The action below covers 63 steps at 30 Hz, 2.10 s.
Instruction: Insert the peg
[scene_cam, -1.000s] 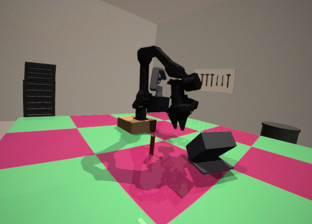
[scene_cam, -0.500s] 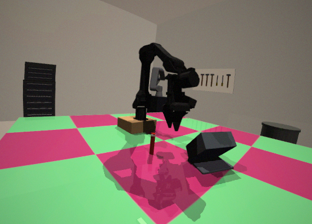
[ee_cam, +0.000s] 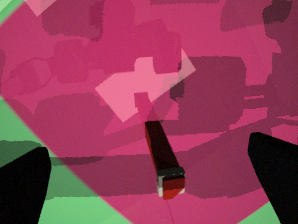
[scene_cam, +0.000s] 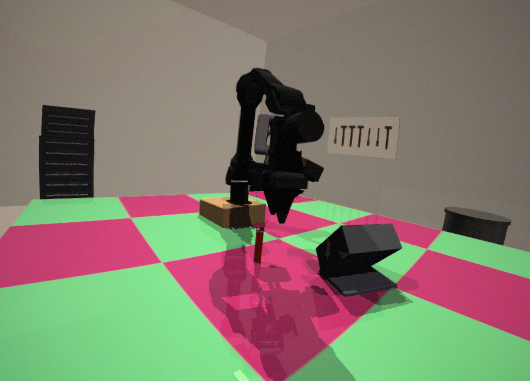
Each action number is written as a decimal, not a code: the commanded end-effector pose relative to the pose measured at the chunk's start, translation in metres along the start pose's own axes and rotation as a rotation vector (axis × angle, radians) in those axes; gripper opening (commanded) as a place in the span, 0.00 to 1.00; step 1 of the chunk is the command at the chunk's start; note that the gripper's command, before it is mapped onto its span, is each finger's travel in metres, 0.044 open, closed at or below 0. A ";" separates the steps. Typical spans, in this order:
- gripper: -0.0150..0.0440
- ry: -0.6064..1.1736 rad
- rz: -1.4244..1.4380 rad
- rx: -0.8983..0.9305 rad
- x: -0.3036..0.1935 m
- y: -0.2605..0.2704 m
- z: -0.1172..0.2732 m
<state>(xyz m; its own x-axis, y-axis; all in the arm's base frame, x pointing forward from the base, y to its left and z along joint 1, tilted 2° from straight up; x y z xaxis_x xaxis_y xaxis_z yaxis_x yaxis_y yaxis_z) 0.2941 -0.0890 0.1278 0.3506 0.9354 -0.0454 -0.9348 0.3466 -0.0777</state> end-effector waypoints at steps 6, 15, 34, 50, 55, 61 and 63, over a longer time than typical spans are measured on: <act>1.00 -0.008 0.008 0.064 -0.034 -0.013 0.004; 1.00 -0.011 0.009 0.073 -0.039 -0.014 -0.001; 1.00 -0.010 0.009 0.073 -0.038 -0.013 -0.033; 1.00 -0.010 0.009 0.073 -0.038 -0.010 -0.058; 1.00 -0.010 0.009 0.073 -0.038 -0.010 -0.059; 0.87 -0.006 0.005 0.066 -0.038 -0.012 -0.056; 0.78 -0.006 0.005 0.066 -0.038 -0.012 -0.056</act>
<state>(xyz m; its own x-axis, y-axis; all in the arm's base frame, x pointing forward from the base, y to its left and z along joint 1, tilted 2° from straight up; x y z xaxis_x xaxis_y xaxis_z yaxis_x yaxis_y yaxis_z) 0.2946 -0.1329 0.0743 0.3458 0.9375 -0.0394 -0.9383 0.3457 -0.0115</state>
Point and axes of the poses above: the point midway between the two fingers, 35 mm back from their tips, its own z axis back along the fingers, its own y axis across the jaws, x = y × z, the point moved 6 cm from there along z, back along the fingers, and after that the axes turned 10 degrees about z, right-handed, at the moved point
